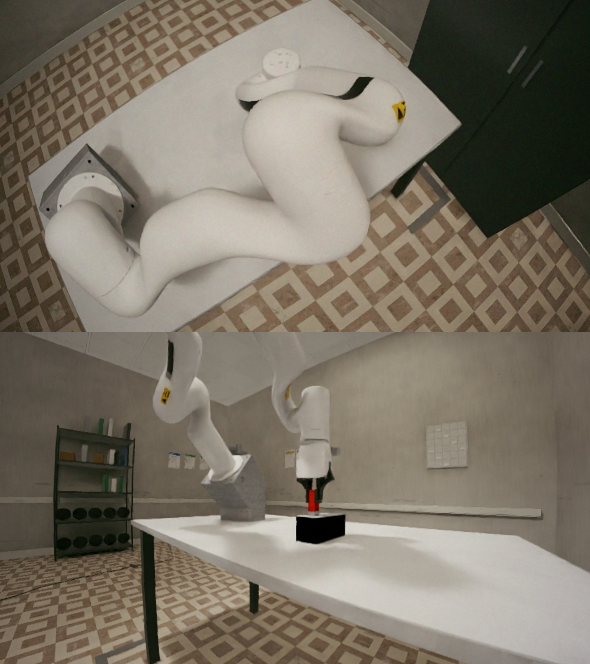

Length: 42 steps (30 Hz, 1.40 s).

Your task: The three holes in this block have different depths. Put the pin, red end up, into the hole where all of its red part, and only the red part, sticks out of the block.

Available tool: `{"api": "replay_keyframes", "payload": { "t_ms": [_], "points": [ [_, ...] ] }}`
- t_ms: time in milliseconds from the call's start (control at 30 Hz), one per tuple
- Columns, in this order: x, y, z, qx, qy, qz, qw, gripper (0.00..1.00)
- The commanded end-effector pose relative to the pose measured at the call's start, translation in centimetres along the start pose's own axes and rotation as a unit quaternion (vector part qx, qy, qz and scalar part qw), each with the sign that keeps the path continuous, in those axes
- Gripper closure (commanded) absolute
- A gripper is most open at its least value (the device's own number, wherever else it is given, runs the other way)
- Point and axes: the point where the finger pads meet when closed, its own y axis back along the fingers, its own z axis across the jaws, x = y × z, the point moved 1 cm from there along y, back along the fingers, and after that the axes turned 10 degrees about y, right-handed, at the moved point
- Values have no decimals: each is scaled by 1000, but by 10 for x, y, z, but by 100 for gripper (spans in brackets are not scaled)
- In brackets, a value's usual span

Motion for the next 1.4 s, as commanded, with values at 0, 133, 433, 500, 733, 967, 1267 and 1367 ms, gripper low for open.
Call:
{"api": "replay_keyframes", "payload": {
  "t_ms": [0, 133, 433, 500, 733, 967, 1267, 1367],
  "points": [
    [0, 1, 1, -1, 0, 0, 1000, 100],
    [0, 1, 1, -1, 0, 0, 1000, 100],
    [-1, -3, -1, -1, 0, 0, 1000, 100],
    [-1, -3, -1, -1, 0, 0, 1000, 100],
    [-1, -3, -1, -1, 0, 0, 1000, 100],
    [0, -3, -1, -1, 0, 0, 1000, 100],
    [0, -3, -1, -1, 0, 0, 1000, 100],
    [-1, -7, -1, -1, 0, 0, 1000, 100]
  ]
}}
